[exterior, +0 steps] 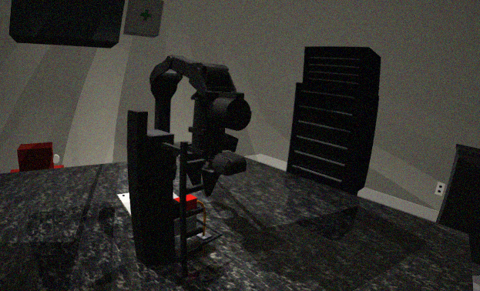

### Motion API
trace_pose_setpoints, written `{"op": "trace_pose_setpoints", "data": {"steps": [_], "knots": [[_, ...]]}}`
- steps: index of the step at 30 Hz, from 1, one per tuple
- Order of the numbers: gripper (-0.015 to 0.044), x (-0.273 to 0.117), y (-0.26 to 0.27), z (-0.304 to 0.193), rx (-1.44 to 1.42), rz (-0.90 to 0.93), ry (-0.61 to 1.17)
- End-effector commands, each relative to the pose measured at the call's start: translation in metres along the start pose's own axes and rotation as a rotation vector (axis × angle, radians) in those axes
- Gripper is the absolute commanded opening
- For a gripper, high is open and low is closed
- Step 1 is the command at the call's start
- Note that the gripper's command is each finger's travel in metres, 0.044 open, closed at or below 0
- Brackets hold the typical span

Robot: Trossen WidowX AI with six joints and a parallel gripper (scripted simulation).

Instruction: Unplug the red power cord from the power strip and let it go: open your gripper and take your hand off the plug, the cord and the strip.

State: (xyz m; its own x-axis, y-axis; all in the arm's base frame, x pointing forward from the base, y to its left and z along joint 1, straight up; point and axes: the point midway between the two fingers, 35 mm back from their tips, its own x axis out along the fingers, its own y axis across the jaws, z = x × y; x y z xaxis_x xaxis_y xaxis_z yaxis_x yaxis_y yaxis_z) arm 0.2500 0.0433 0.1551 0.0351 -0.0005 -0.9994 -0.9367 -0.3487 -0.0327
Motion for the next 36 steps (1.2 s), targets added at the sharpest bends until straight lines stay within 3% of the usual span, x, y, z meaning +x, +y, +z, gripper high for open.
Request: {"op": "trace_pose_setpoints", "data": {"steps": [1,36], "knots": [[0.016,0.001,0.0,-0.004,-0.004,0.004,-0.004],[0.016,0.013,0.001,-0.039,-0.004,0.004,-0.001]]}}
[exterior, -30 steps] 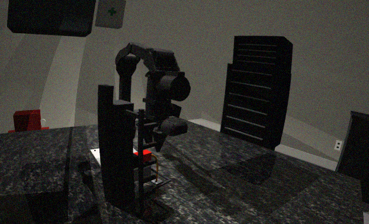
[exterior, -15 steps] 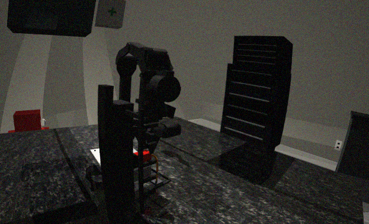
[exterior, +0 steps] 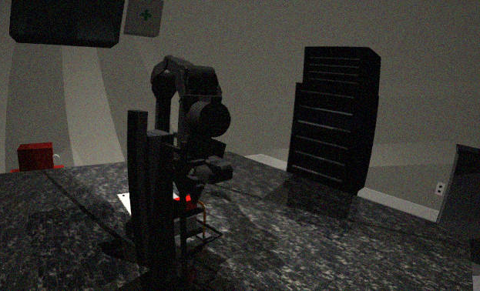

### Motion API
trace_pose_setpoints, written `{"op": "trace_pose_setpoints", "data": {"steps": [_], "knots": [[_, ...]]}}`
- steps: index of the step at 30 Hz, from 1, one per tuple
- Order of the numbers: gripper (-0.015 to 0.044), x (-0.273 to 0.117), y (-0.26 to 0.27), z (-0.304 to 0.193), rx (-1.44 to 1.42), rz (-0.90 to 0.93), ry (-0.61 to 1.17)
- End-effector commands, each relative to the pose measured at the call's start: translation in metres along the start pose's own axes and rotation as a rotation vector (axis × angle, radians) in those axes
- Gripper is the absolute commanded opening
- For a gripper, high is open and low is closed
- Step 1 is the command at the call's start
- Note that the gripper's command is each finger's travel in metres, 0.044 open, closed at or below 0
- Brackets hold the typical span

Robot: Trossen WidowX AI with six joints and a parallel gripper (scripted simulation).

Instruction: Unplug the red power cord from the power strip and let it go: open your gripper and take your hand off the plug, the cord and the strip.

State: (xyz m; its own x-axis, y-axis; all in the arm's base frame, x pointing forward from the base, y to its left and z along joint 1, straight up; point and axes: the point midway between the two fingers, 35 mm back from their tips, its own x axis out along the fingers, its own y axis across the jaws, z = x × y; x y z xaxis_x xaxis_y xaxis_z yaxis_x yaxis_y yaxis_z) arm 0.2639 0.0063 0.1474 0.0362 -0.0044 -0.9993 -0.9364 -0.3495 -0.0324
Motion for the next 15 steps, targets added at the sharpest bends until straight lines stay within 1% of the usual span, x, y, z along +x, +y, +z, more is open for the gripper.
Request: {"op": "trace_pose_setpoints", "data": {"steps": [1,3,7,15], "knots": [[0.016,0.0046,0.0009,0.0007,-0.003,0.004,-0.005],[0.016,0.0046,0.0009,0.0007,-0.003,0.004,-0.005],[0.0055,0.0021,0.0004,0.0001,0.0,0.002,-0.001],[0.0002,0.0021,0.0004,0.0001,0.0,0.002,-0.001]]}}
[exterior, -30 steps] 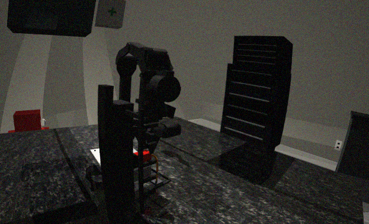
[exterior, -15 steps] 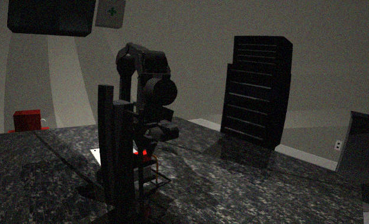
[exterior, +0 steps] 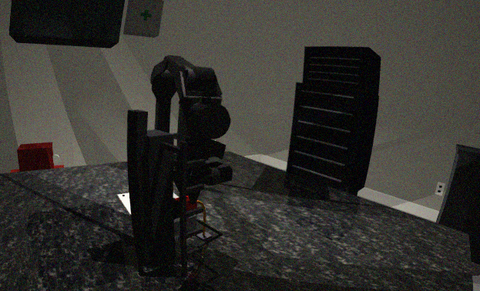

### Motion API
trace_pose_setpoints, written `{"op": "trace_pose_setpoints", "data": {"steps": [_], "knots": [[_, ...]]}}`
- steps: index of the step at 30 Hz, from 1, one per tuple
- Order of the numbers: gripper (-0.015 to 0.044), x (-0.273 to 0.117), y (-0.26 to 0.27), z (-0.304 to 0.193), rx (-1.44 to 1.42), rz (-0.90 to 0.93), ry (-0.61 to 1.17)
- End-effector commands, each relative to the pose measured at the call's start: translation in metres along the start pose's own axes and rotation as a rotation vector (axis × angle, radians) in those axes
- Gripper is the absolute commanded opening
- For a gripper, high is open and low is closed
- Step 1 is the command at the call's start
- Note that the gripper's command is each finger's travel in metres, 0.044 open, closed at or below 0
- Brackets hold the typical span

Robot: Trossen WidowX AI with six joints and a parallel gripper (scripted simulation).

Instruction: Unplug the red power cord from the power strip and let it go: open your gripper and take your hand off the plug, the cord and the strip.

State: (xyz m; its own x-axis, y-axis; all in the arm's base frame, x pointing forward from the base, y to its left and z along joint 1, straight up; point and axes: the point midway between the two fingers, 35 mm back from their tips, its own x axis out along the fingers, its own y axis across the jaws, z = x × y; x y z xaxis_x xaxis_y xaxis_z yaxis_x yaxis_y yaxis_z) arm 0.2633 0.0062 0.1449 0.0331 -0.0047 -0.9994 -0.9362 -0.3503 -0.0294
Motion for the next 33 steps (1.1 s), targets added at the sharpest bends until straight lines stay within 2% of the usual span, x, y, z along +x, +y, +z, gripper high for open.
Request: {"op": "trace_pose_setpoints", "data": {"steps": [1,33], "knots": [[0.0,0.0,0.0,0.0,0.001,-0.001,0.0],[0.0,-0.001,-0.001,0.05,-0.001,0.0,-0.007]]}}
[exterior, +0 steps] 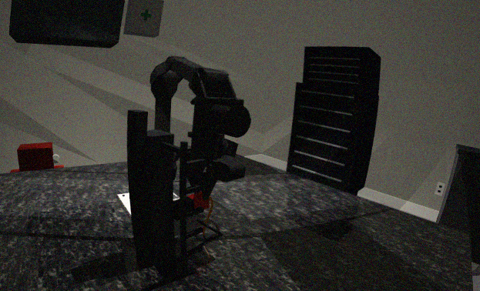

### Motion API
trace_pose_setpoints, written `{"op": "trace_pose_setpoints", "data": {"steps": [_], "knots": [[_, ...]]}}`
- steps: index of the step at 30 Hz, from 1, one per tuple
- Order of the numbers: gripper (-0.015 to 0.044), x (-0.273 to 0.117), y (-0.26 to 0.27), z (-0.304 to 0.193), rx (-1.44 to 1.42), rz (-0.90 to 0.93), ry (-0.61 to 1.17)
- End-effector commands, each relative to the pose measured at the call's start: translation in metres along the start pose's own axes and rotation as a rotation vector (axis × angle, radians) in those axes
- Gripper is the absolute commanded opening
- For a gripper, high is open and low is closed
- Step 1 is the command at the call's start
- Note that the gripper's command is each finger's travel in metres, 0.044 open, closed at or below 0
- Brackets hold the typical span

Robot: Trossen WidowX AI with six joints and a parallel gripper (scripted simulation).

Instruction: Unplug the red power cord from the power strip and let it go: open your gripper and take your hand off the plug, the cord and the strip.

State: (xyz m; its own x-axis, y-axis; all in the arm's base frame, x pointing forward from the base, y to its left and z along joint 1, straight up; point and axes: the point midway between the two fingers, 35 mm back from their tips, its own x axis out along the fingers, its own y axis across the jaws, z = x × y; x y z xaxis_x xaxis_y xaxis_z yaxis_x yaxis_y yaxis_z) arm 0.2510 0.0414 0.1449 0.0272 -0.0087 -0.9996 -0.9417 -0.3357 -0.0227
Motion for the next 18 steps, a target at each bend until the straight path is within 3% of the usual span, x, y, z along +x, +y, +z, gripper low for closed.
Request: {"op": "trace_pose_setpoints", "data": {"steps": [1,16,18], "knots": [[0.0026,0.0,0.0,0.011,-0.017,-0.007,-0.009],[0.042,-0.002,-0.001,0.011,-0.018,-0.006,-0.01],[0.044,-0.005,-0.001,0.026,-0.018,-0.006,-0.012]]}}
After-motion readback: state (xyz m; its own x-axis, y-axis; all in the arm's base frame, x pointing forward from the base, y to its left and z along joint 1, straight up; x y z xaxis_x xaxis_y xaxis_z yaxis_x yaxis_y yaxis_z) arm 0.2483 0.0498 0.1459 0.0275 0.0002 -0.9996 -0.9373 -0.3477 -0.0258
